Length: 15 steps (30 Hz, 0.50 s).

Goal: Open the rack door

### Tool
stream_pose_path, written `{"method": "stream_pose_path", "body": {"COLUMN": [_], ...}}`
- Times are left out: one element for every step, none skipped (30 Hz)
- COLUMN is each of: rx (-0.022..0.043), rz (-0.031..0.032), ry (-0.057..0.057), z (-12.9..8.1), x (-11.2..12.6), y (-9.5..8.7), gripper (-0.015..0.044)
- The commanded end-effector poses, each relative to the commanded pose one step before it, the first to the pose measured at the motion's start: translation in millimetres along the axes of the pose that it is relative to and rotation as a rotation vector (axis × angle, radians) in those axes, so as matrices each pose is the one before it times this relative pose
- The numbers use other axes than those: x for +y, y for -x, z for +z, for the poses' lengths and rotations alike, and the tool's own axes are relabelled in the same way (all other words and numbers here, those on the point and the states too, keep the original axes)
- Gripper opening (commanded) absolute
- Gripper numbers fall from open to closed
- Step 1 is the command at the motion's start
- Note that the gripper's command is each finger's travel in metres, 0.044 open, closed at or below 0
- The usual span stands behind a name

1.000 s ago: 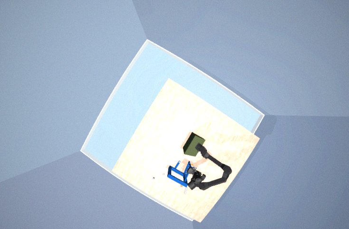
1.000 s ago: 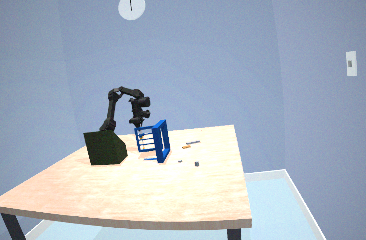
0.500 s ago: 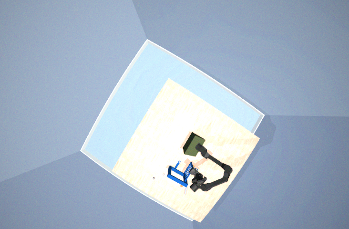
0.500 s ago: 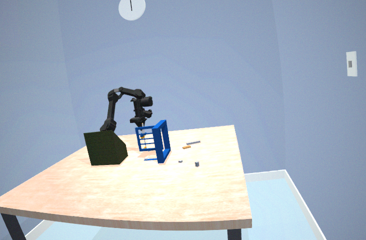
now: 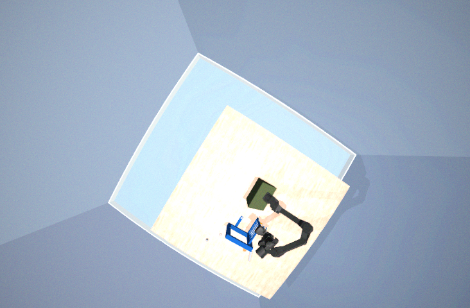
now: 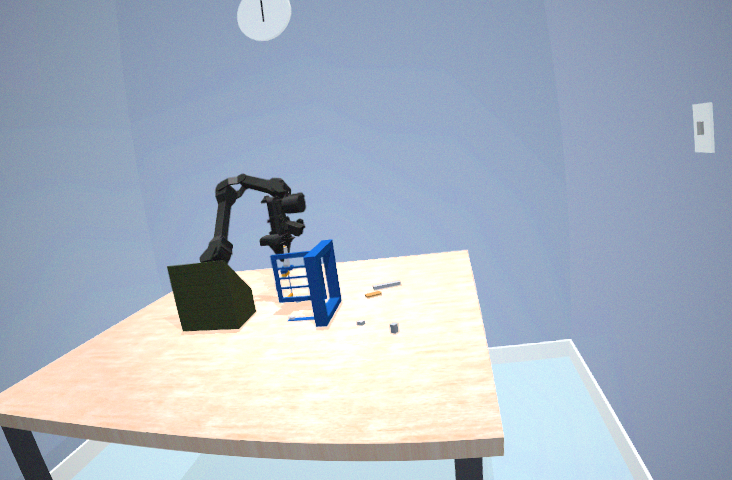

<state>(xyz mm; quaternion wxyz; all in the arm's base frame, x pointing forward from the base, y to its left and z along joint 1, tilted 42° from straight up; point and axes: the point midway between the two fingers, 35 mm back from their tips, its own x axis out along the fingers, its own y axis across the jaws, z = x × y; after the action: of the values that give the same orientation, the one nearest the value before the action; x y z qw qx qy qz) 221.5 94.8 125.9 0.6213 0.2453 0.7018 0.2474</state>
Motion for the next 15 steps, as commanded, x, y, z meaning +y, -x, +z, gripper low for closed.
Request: {"method": "stream_pose_path", "body": {"rx": [-0.00085,0.0,0.0,-0.00006,-0.00019,-0.00032,-0.00039,-0.00038,-0.00038,-0.00037,-0.00037,-0.00036,-0.00036,-0.00045,-0.00045], "rz": [0.00275,0.0,0.0,-0.00004,-0.0001,-0.00017,-0.0002,-0.00019,-0.00018,-0.00017,-0.00016,-0.00015,-0.00014,-0.00018,-0.00017], "ry": [-0.0053,0.0,0.0,-0.0003,-0.0009,-0.0014,-0.0017,-0.0017,-0.0017,-0.0017,-0.0017,-0.0017,-0.0017,-0.0031,-0.0031], "z": [0.22,0.0,0.0,0.03,0.09,0.15,0.18,0.17,0.16,0.16,0.15,0.14,0.13,0.08,0.07], "x": [0.48,0.0,0.0,-0.01,-0.02,-0.03,-0.04,-0.04,-0.04,-0.04,-0.04,-0.04,-0.03,-0.05,-0.05], "y": [-0.01,0.0,0.0,0.23,0.69,1.15,1.41,1.41,1.41,1.41,1.41,1.41,1.41,1.49,1.49], "gripper": [0.0249,0.0276,0.0285,0.0285,0.0285,0.0285,0.0285,0.0285,0.0285,0.0285,0.0285,0.0285,0.0285,0.0285,0.0285]}}
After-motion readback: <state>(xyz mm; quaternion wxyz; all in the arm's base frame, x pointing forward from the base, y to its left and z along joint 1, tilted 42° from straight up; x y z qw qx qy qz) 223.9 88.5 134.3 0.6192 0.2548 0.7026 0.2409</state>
